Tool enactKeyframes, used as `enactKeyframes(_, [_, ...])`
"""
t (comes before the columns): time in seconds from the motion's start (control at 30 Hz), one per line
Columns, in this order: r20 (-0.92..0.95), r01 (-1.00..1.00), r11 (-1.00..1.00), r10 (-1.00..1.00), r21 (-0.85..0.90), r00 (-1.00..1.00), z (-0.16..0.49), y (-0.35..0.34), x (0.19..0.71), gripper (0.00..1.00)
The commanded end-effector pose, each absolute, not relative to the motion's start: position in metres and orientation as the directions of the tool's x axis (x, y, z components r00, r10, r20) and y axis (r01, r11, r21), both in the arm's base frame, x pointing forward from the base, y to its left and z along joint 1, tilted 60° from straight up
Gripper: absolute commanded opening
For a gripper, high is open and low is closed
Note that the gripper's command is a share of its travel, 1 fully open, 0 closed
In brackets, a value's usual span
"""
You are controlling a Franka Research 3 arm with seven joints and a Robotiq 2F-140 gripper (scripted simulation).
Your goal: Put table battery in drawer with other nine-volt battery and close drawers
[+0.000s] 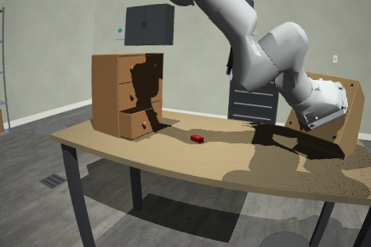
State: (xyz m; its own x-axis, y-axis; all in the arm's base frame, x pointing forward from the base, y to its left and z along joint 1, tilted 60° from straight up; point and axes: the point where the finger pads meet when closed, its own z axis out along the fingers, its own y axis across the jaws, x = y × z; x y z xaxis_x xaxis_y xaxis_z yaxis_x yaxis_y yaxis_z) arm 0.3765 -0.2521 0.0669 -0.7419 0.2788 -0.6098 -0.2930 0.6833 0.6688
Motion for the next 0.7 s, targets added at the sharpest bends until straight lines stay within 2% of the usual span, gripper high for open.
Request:
enactKeyframes(0.0, [-0.462, -0.202, 0.617, 0.296, 0.761, -0.836, 0.066, -0.249, 0.365, 0.2])
enactKeyframes(0.67, [-0.407, -0.202, 0.617, 0.211, 0.761, -0.888, 0.066, -0.253, 0.354, 0.2])
